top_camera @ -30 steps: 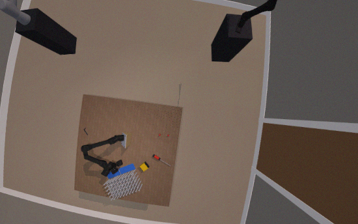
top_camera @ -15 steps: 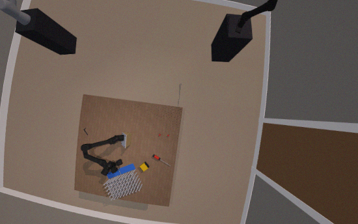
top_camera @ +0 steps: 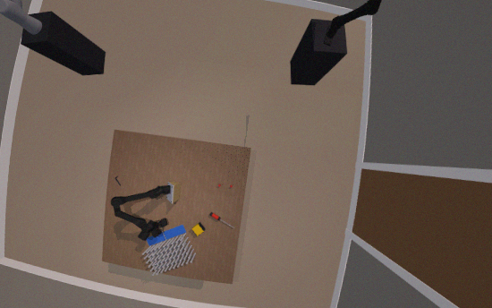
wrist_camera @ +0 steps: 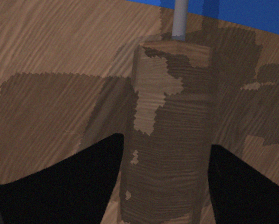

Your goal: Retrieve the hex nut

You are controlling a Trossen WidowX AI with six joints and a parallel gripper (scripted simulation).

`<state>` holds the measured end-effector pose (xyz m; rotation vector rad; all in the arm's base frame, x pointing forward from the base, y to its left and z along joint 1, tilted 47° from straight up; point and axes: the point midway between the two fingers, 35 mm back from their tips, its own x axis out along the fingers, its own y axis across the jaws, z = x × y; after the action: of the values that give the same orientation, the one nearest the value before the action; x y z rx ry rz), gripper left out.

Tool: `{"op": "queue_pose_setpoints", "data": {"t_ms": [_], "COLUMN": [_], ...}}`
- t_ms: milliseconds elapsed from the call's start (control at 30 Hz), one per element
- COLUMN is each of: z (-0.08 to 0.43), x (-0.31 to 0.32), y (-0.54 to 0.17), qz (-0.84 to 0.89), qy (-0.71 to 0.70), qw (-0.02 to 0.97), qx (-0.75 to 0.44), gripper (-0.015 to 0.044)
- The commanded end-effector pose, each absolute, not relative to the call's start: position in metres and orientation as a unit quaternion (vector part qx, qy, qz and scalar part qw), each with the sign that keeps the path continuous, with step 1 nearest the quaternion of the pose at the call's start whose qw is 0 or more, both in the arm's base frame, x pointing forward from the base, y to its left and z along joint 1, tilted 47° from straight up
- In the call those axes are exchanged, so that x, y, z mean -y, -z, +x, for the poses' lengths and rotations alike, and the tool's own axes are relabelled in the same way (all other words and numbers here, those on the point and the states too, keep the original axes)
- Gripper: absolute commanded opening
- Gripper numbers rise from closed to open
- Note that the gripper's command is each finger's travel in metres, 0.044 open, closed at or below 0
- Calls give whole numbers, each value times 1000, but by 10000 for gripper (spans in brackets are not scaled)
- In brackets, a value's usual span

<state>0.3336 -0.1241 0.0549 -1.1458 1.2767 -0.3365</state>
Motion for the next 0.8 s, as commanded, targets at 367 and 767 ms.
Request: {"op": "queue_pose_setpoints", "data": {"t_ms": [367, 767], "z": [324, 318], "x": [126, 127], "y": [-59, -61], "qz": [-504, -504], "qy": [147, 147], "qw": [641, 640], "qx": [-560, -561], "gripper": [0, 0]}}
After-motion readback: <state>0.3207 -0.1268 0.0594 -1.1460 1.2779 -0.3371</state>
